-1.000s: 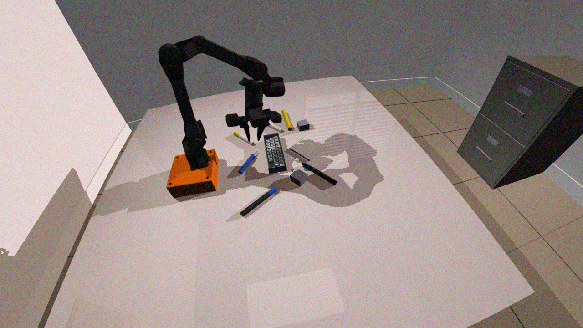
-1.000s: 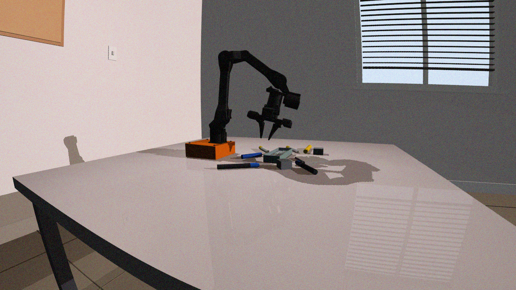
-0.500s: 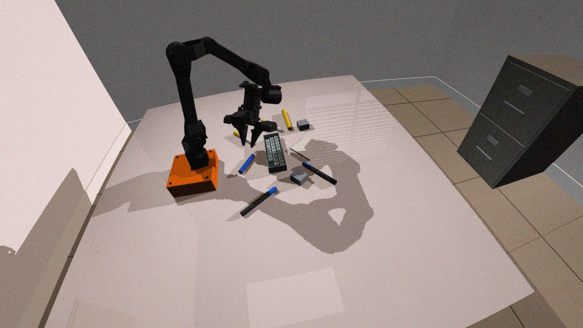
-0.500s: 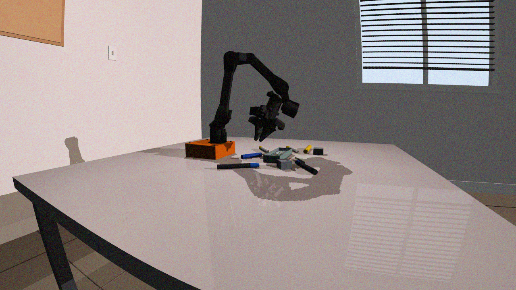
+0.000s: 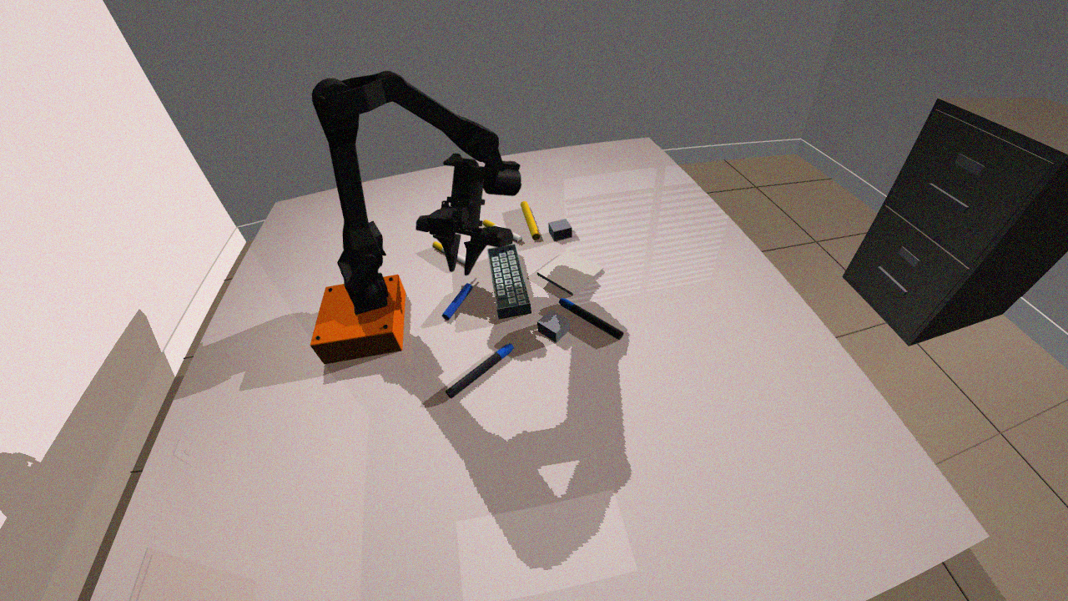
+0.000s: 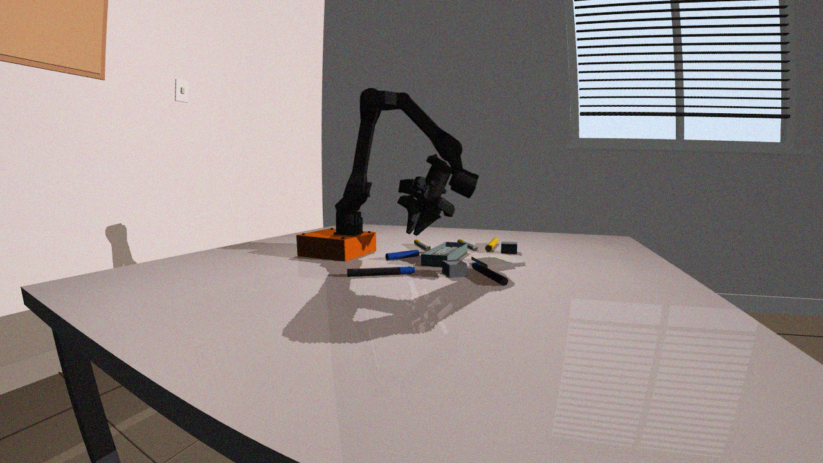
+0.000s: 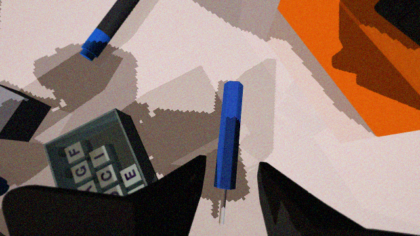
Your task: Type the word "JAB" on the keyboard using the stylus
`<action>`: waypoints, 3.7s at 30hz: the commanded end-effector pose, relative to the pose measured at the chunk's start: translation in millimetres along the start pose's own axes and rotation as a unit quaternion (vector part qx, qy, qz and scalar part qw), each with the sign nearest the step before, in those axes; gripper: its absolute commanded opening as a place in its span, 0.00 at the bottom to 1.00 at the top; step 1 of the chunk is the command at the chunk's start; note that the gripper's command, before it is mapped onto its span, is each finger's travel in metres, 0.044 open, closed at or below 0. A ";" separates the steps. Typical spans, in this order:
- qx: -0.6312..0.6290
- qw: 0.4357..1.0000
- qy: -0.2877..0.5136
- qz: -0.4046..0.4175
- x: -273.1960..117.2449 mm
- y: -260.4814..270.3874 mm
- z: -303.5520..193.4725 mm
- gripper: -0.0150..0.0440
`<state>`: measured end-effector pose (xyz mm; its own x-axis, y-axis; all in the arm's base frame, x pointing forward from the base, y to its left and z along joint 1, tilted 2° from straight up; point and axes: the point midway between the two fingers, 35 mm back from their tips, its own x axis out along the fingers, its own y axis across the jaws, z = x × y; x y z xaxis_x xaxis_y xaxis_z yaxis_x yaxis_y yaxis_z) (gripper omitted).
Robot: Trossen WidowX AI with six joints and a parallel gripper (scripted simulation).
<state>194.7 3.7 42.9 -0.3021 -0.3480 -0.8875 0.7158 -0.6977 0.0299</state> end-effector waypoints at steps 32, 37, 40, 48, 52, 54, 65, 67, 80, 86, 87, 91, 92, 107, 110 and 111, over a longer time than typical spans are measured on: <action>0.002 1.000 -0.003 0.000 27.2 1.0 -14.8 0.51; 0.002 1.000 -0.003 0.000 30.5 1.1 -16.7 0.51; 0.002 1.000 -0.003 0.000 33.0 1.1 -18.1 0.51; 0.002 1.000 -0.003 0.000 38.8 1.1 -21.3 0.51; 0.002 1.000 -0.003 0.000 42.0 1.0 -23.1 0.51; 0.002 1.000 -0.003 0.000 43.6 1.0 -24.0 0.51; 0.001 1.000 -0.001 0.000 44.5 0.9 -25.6 0.29; 0.001 1.000 -0.001 0.000 44.5 0.9 -25.6 0.26; 0.001 1.000 -0.002 0.000 1.0 1.0 -0.9 0.25; -0.022 1.000 0.005 0.013 4.0 3.0 -1.6 0.25; -0.038 0.999 0.007 0.021 4.5 4.0 -0.8 0.25; -0.099 0.993 0.015 0.054 6.2 7.9 2.5 0.25; -0.114 0.991 0.016 0.062 6.5 9.0 3.2 0.25; -0.322 0.928 -0.002 0.184 10.9 22.5 16.2 0.25; -0.331 0.925 -0.004 0.190 11.0 23.1 16.8 0.25; -0.331 0.925 -0.004 0.190 11.0 23.1 16.8 0.25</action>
<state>197.6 -25.6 41.5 0.0339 -0.4886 -0.8718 0.9986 -0.0198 0.0499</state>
